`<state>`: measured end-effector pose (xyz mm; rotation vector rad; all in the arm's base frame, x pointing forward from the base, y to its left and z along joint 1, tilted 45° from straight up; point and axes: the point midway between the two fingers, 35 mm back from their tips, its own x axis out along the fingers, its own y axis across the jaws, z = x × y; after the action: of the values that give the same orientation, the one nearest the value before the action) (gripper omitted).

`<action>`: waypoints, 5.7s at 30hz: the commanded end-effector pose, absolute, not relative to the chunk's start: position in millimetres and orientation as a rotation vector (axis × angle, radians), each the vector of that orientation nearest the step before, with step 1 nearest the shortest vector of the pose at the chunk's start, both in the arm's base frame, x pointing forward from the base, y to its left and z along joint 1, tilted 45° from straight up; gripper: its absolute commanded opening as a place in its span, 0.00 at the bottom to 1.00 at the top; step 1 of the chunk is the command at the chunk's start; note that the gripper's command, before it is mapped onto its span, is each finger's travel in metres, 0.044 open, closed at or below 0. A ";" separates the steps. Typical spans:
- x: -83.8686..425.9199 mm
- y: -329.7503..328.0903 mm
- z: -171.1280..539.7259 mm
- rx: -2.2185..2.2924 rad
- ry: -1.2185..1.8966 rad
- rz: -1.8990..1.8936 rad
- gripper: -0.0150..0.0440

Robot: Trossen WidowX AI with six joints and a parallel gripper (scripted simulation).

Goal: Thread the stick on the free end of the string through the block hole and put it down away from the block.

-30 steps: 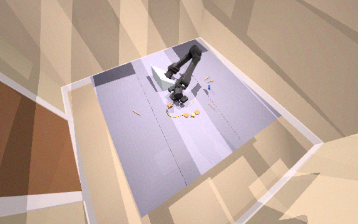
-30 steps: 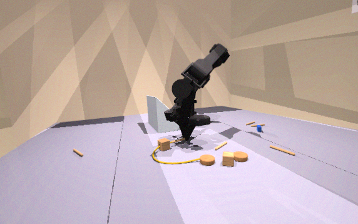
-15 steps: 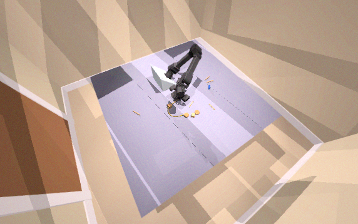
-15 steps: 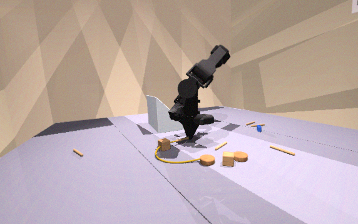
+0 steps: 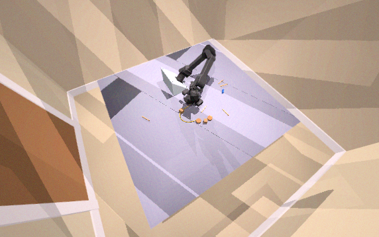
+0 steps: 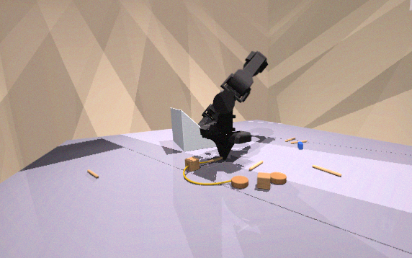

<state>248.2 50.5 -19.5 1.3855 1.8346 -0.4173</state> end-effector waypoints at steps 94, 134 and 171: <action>246.3 53.6 -19.8 1.393 1.842 -0.416 0.25; 262.0 -4.1 35.4 1.406 1.804 -0.412 0.74; 265.5 -21.1 52.9 1.415 1.801 -0.412 1.00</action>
<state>265.3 -20.9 52.7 1.4144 1.8018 -0.4123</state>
